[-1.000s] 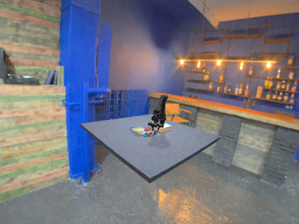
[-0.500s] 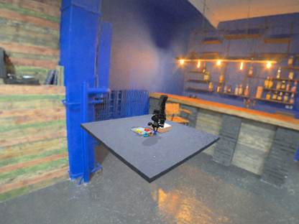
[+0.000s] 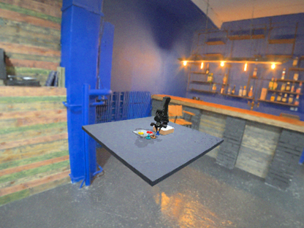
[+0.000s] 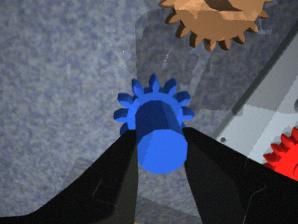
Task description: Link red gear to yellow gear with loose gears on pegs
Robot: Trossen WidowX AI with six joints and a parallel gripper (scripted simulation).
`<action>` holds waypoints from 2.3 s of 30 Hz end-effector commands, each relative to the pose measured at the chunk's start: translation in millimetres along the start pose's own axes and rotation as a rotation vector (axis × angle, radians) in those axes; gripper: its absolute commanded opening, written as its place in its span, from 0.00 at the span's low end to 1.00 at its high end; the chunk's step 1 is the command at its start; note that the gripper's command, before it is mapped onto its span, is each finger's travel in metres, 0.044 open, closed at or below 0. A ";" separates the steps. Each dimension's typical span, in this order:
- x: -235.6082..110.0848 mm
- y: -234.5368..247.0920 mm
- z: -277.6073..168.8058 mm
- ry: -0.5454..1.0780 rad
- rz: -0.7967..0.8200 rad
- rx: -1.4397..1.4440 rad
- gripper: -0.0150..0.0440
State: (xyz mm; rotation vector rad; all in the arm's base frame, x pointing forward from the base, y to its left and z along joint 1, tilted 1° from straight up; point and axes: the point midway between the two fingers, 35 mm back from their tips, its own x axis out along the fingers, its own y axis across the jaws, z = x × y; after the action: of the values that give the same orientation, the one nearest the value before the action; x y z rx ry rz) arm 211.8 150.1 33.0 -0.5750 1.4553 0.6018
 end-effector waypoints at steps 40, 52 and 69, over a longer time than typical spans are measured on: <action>-104.4 4.8 5.0 -0.008 0.002 0.005 0.25; -116.6 1.1 2.9 -0.007 0.002 0.005 0.25; -90.9 -33.4 7.6 -0.011 0.002 0.008 0.25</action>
State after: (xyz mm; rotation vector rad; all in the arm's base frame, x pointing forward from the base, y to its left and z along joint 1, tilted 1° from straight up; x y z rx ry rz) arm 234.4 131.8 129.6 -0.5633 1.4445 0.5928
